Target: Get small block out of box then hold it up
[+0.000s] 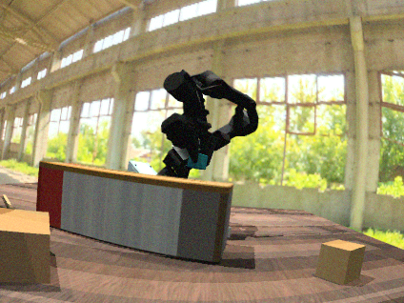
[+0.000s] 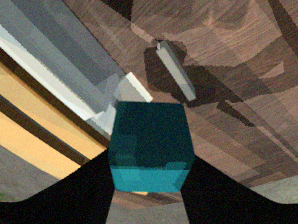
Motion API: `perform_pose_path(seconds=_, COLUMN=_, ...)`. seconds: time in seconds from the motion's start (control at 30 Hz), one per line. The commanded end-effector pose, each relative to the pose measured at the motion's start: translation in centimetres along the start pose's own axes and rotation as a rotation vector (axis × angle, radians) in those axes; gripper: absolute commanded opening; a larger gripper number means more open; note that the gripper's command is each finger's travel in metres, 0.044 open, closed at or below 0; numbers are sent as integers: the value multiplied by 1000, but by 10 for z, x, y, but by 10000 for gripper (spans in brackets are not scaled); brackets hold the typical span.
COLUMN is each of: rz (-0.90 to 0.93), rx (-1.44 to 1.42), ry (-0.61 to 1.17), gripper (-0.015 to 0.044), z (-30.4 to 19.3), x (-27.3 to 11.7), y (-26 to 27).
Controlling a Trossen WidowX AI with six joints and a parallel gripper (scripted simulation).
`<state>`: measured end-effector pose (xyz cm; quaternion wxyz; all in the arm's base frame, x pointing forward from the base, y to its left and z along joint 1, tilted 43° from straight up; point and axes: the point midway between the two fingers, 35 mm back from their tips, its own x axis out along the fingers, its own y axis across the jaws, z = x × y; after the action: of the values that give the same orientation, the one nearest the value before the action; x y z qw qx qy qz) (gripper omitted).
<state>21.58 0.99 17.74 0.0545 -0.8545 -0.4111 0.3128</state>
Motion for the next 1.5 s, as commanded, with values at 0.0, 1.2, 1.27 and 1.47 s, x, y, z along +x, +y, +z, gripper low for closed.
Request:
perform_pose_path(seconds=0.0, rz=0, rx=204, ry=31, gripper=0, z=-2, x=-5, y=1)
perform_pose_path(seconds=1.2, rz=0, rx=268, ry=39, gripper=0, z=-3, x=-6, y=1)
perform_pose_path(seconds=1.27, rz=0, rx=268, ry=39, gripper=0, z=-3, x=-6, y=1)
perform_pose_path(seconds=1.47, rz=0, rx=268, ry=39, gripper=0, z=-3, x=-6, y=1)
